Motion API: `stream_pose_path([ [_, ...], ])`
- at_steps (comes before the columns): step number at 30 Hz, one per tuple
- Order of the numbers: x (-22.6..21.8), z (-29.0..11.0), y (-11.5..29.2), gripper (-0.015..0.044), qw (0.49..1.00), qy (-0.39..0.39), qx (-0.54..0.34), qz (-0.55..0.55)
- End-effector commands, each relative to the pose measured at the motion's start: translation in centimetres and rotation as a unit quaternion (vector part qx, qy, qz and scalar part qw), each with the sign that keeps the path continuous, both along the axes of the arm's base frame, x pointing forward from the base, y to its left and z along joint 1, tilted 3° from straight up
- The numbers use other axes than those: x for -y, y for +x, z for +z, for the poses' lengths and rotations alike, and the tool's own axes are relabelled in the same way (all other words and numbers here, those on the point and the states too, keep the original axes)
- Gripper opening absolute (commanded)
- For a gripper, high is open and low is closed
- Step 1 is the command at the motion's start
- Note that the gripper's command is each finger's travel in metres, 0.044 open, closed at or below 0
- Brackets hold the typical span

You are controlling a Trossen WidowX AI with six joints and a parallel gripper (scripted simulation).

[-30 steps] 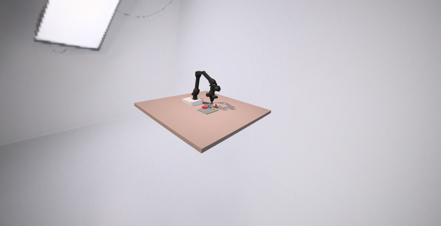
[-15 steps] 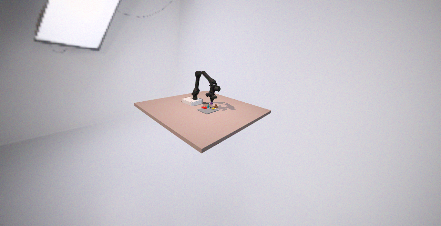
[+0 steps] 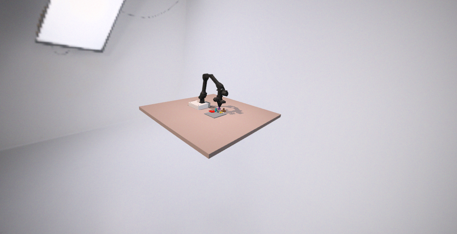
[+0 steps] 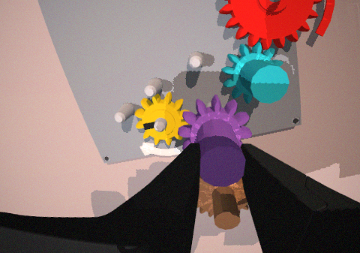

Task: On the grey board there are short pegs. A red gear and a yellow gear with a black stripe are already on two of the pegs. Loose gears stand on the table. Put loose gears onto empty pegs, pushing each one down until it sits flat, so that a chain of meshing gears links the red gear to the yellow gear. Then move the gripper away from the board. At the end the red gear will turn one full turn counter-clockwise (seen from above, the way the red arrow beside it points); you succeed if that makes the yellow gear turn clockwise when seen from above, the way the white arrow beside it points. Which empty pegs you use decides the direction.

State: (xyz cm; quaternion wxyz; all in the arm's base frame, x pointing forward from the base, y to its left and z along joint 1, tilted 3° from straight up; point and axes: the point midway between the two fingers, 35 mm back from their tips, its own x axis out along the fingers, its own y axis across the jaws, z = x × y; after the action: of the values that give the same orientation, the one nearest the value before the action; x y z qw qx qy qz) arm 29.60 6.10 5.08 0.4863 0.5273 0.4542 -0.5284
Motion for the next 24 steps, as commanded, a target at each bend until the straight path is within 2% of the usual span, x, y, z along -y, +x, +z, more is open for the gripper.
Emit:
stream_pose_path([
  [1, 0.1, -0.8, -0.1, 0.0000, 1.000, -0.002, -0.005, -0.018],
  [18, 0.2, -2.8, -0.1, 0.0000, 0.977, 0.002, 0.003, -0.212],
  [24, 0.2, -2.7, -0.1, 0.0000, 0.981, 0.002, 0.002, -0.194],
])
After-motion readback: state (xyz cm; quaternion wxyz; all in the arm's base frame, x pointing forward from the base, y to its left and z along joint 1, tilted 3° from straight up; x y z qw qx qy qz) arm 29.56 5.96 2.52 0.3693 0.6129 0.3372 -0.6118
